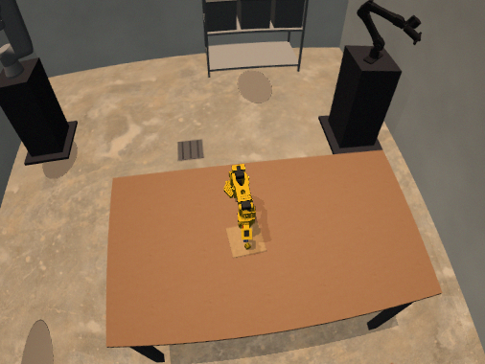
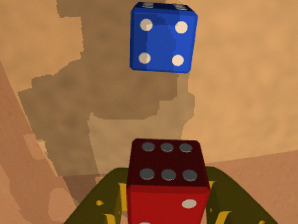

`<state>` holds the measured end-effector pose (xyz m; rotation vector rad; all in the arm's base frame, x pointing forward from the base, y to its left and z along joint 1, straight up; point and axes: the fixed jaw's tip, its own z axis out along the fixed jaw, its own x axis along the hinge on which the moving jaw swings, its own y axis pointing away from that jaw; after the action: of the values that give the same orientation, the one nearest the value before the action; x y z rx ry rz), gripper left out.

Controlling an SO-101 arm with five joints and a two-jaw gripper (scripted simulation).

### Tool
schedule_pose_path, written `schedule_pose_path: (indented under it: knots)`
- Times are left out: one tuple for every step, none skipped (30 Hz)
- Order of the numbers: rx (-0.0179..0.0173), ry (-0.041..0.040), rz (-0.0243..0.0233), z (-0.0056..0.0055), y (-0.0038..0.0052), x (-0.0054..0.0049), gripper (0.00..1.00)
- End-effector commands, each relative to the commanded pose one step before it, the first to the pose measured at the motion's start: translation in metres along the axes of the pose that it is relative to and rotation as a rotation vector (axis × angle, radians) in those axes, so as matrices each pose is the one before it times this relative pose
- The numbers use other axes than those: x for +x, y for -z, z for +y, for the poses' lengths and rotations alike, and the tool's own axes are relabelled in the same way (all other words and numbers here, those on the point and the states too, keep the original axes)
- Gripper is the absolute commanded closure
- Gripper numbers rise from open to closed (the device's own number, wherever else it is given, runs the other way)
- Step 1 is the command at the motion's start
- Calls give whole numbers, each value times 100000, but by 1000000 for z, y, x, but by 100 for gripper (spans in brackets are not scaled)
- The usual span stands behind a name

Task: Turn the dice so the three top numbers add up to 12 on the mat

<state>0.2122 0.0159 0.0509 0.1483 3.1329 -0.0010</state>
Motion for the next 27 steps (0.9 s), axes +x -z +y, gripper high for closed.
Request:
schedule_pose_path:
  knots:
    - [-405,-787,-2354,-1631,1900,-2962,100]
    - [0,0,0,5,-534,-13,100]
    - [0,0,0,-2,-648,-11,100]
    - [0,0,0,4,-726,-9,100]
    - [0,0,0,-2,-750,-8,100]
    - [0,0,0,4,-726,-3,100]
    - [0,0,0,-2,-648,1,100]
    - [0,0,0,-1,-528,5,100]
    - [0,0,0,-1,-384,2,100]
    - [0,0,0,-1,-234,5,100]
    - [0,0,0,0,-102,2,100]
    - [0,0,0,0,-12,0,100]
    - [0,0,0,0,0,0,100]
    - [0,0,0,0,0,0,100]
    - [0,0,2,-2,-21,-2,100]
    - [0,0,0,6,-96,-4,100]
    - [0,0,0,-1,-234,-7,100]
    - [0,0,0,-1,-390,-10,100]
    - [0,0,0,5,-528,-7,100]
    - [0,0,0,-2,-654,-16,100]
    - [0,0,0,4,-726,-9,100]
    - [0,0,0,-2,-750,-2,100]
    - [0,0,0,-2,-726,-3,100]
    - [0,0,0,4,-648,2,100]
    - [0,0,0,-1,-528,-1,100]
    - [0,0,0,-1,-390,8,100]
    - [0,0,0,-1,-228,-1,100]
